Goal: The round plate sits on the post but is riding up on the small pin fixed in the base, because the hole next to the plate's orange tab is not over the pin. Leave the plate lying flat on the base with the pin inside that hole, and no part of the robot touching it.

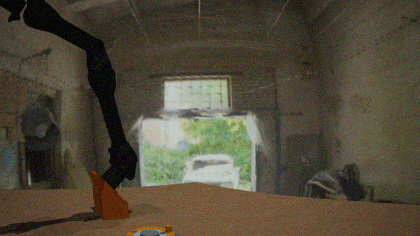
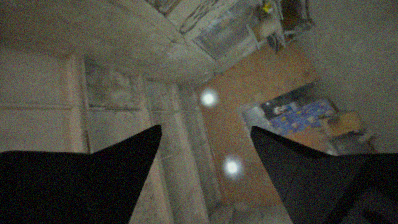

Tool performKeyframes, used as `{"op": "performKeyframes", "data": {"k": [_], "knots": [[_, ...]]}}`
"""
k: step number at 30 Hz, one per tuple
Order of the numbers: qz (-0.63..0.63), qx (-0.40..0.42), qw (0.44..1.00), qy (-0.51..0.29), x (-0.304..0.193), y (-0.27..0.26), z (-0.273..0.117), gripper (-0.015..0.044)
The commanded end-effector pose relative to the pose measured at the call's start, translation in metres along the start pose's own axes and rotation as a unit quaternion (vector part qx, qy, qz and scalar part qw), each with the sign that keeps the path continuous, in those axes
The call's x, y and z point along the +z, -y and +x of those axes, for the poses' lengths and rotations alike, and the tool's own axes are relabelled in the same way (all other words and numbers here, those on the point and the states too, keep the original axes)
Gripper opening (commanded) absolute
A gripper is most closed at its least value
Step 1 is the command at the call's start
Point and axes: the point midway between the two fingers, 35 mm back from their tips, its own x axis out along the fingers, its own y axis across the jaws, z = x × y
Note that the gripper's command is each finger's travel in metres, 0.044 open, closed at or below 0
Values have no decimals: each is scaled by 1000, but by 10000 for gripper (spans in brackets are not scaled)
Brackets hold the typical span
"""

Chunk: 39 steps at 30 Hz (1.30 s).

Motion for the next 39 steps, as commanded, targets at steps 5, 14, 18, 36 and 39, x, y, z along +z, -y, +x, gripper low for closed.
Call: {"op": "performKeyframes", "data": {"k": [5,14,18,36,39], "knots": [[-162,-95,982,-2,-20,61,-23,269],[-362,-259,894,-44,-41,158,-89,32],[-451,-315,831,-83,-47,195,-122,0],[-698,-473,385,-375,-38,324,-335,0],[-704,-477,309,-427,-31,333,-372,0]]}}
